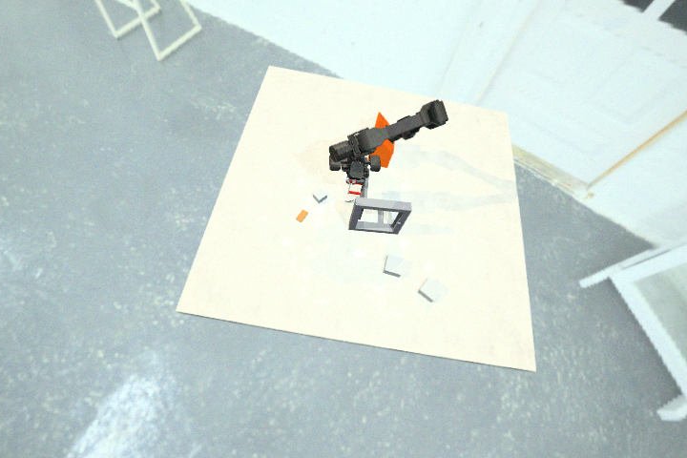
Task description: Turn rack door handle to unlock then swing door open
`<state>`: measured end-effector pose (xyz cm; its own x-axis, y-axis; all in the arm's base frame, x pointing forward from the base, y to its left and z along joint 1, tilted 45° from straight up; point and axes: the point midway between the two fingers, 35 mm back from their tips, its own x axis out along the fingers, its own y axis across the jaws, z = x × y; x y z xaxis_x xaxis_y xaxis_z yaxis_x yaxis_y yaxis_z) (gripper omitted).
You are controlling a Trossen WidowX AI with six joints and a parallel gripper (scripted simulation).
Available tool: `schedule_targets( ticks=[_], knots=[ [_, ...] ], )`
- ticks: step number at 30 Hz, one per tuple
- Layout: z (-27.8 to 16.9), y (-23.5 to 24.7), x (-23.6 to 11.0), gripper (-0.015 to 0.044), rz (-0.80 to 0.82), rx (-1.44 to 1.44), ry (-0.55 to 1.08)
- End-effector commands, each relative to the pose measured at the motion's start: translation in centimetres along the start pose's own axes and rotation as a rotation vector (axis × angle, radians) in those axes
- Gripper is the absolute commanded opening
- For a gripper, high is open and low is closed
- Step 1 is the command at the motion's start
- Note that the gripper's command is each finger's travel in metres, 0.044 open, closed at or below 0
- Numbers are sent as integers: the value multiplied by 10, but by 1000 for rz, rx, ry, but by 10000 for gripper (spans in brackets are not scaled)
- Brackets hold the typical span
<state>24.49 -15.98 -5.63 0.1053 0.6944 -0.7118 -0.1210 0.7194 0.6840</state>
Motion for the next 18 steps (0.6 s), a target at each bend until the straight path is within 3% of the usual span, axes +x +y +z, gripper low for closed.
schedule_targets(
  ticks=[1, 15, 18],
  knots=[
    [2, -7, 0, 14, 0, -66, 1],
    [2, -8, 0, 14, 0, -69, 1],
    [2, -8, 0, 93, 0, -69, 1]
  ],
)
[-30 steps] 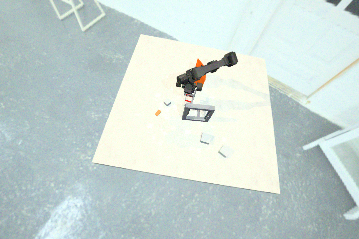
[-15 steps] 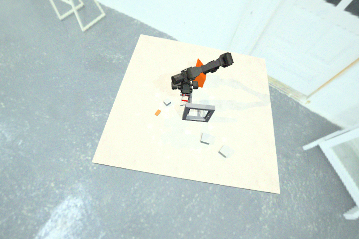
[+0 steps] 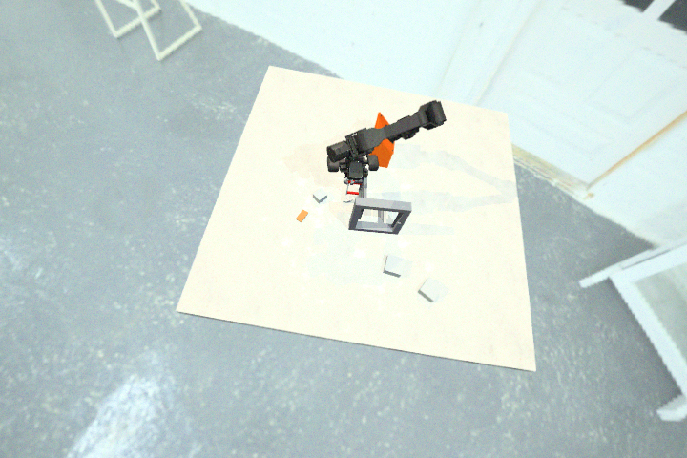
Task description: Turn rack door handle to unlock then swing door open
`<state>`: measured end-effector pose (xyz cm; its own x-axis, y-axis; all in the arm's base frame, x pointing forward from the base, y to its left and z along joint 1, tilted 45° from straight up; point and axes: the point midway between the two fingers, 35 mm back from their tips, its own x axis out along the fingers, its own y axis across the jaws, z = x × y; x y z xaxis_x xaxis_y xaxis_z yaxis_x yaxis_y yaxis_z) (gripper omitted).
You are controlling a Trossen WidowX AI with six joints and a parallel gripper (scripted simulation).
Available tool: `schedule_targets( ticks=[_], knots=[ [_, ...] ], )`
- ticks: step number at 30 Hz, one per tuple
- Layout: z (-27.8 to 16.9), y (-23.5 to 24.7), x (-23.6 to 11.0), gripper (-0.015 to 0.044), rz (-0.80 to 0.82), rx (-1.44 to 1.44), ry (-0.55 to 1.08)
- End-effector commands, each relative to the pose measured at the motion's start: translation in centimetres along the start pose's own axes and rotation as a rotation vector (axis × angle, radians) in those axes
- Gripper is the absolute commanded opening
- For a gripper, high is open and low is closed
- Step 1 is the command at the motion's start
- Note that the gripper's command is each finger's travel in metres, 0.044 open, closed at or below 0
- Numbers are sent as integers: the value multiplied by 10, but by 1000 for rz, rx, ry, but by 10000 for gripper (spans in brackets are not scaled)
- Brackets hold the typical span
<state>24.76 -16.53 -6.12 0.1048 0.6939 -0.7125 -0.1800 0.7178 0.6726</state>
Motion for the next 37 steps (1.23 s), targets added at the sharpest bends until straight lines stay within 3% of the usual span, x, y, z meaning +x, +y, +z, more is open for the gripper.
schedule_targets(
  ticks=[1, 8, 37],
  knots=[
    [0, 0, 0, 119, 1, -8, 1],
    [0, 0, 0, 286, 1, -8, 1],
    [1, -2, -41, 286, -1, -8, 1]
  ],
)
